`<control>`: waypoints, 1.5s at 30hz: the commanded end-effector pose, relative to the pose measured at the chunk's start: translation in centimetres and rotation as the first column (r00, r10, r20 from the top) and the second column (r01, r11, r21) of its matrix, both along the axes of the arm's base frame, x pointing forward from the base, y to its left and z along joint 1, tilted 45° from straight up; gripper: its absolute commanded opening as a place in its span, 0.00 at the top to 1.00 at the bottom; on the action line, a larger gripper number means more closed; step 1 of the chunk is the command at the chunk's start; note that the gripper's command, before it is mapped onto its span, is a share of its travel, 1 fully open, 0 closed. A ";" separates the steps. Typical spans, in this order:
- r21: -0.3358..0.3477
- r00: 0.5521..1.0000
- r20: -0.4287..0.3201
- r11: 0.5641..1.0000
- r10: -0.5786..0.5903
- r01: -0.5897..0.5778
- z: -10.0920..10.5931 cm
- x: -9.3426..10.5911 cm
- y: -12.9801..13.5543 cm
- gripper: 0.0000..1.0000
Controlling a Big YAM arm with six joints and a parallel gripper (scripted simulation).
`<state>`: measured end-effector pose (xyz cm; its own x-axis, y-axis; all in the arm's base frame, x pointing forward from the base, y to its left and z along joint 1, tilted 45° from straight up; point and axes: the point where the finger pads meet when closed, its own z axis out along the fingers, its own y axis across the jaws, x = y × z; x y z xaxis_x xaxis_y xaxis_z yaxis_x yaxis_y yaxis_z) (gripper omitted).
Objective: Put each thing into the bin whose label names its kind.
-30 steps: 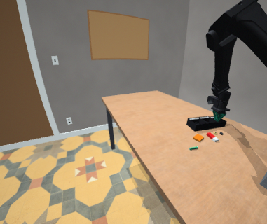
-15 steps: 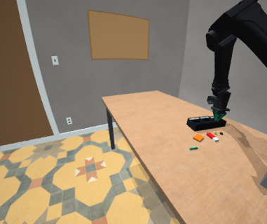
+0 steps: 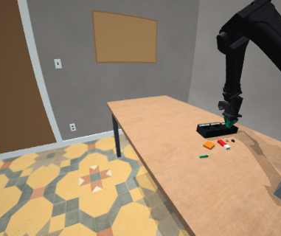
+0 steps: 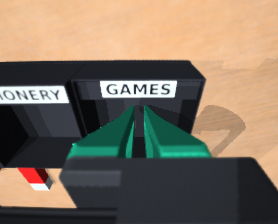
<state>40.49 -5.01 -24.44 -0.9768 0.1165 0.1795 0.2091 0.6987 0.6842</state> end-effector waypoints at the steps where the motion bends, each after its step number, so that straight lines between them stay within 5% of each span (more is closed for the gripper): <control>1: -0.011 1.000 0.028 1.000 0.010 -0.010 1.0 1.1 0.3 0.91; 33: -0.026 0.998 0.064 1.000 -0.015 0.017 3.8 2.7 -4.4 0.91; 45: -0.015 0.999 0.038 1.000 -0.020 0.020 2.5 2.1 -4.3 0.91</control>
<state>40.43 -6.52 -22.25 -0.9769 0.1017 0.1879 0.2045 0.6989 0.6853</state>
